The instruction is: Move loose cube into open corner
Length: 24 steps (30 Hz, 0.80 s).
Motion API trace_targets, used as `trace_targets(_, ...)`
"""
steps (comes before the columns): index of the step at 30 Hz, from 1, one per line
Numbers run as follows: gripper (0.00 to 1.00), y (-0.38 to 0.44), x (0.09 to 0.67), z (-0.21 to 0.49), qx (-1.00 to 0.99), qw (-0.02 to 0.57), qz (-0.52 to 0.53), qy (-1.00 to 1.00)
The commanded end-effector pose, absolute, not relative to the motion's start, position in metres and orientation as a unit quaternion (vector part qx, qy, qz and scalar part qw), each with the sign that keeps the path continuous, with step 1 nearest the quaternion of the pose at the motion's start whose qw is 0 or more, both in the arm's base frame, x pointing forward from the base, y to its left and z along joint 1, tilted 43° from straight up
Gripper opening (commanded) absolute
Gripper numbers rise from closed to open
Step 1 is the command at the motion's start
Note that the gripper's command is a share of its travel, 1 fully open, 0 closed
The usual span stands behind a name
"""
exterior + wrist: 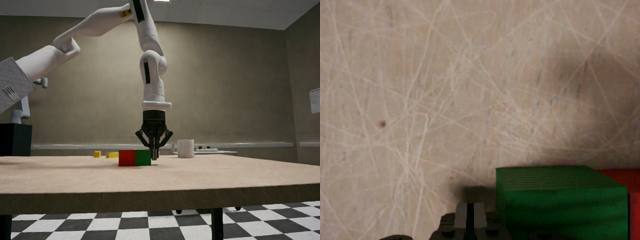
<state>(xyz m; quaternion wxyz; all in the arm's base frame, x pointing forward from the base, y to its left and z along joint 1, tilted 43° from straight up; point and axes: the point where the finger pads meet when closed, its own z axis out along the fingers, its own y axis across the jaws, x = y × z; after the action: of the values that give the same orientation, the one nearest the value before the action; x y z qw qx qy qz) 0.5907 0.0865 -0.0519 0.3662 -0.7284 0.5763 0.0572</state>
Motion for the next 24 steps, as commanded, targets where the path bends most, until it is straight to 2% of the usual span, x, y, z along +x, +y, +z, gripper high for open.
trace_targets(1,0.10,0.0855,0.5910,-0.0515,-0.728,0.366,0.057,0.577)
trace_targets(24,0.10,0.0858,0.5954,-0.0492,-0.728,0.366,0.057,0.577)
